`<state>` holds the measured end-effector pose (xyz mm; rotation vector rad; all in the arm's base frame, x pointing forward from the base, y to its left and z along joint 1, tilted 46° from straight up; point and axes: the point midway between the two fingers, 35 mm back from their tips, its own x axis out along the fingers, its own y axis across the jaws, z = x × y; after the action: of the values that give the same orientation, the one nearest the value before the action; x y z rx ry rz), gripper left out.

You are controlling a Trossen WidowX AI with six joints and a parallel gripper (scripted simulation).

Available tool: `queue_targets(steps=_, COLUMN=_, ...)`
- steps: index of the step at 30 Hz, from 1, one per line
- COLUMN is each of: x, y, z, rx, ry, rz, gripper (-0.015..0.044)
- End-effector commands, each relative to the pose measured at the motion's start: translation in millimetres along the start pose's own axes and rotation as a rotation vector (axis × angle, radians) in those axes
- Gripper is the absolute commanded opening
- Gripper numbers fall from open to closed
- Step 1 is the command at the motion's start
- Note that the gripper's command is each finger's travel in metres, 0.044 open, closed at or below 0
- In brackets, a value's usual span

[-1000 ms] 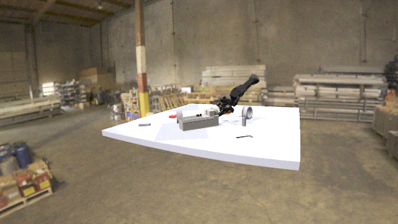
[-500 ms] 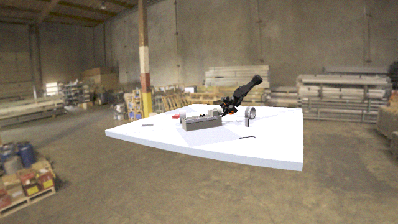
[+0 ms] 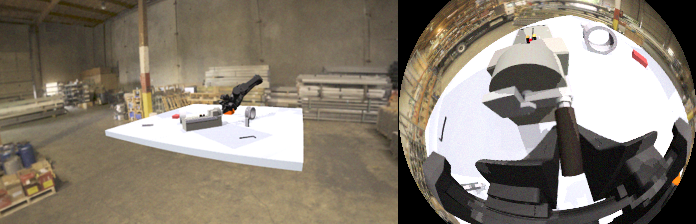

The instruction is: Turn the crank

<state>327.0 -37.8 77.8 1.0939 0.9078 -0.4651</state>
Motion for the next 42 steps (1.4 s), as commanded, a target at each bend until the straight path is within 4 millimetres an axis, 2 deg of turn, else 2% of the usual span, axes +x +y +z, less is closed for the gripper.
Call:
queue_targets(steps=1, x=-7, y=0, z=7, rx=0.005, ry=-0.009, rz=-0.002, gripper=0.0000)
queue_targets(steps=16, x=-18, y=11, z=17, rx=0.005, ry=-0.009, rz=-0.002, gripper=0.0000)
queue_targets(steps=42, x=-21, y=19, z=20, rx=0.005, ry=-0.009, rz=-0.002, gripper=0.0000)
